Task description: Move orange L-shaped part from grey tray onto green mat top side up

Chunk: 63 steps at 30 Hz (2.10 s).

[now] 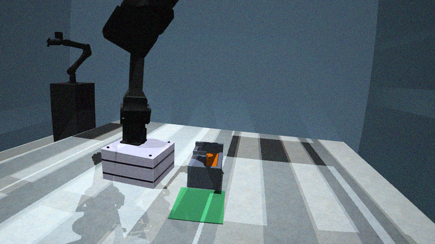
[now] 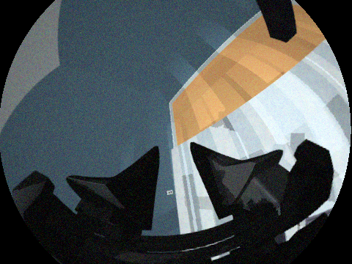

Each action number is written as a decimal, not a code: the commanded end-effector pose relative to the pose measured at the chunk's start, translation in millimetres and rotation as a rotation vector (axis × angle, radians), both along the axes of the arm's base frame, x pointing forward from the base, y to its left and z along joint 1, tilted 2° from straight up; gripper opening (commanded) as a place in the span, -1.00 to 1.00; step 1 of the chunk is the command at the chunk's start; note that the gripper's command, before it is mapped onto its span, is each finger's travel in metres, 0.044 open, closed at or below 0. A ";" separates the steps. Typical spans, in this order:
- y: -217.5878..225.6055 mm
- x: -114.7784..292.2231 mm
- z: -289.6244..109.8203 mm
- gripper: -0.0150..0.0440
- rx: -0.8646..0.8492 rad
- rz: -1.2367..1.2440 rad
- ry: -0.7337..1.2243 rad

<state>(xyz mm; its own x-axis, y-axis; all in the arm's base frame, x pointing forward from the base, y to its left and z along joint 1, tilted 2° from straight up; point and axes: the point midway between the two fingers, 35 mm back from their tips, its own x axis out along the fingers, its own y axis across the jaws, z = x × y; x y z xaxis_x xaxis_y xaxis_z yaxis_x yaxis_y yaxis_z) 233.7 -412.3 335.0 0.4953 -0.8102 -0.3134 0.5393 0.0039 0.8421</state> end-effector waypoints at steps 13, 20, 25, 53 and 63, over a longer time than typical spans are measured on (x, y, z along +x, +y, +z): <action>216.0 121.1 -119.8 0.12 0.123 0.694 0.547; 324.7 115.2 -166.1 0.12 0.094 1.055 0.825; 398.2 85.2 -195.8 0.12 0.033 1.339 1.047; 485.9 0.5 -306.6 0.12 -0.148 1.827 1.448; 486.0 0.8 -309.3 0.12 -0.148 1.827 1.448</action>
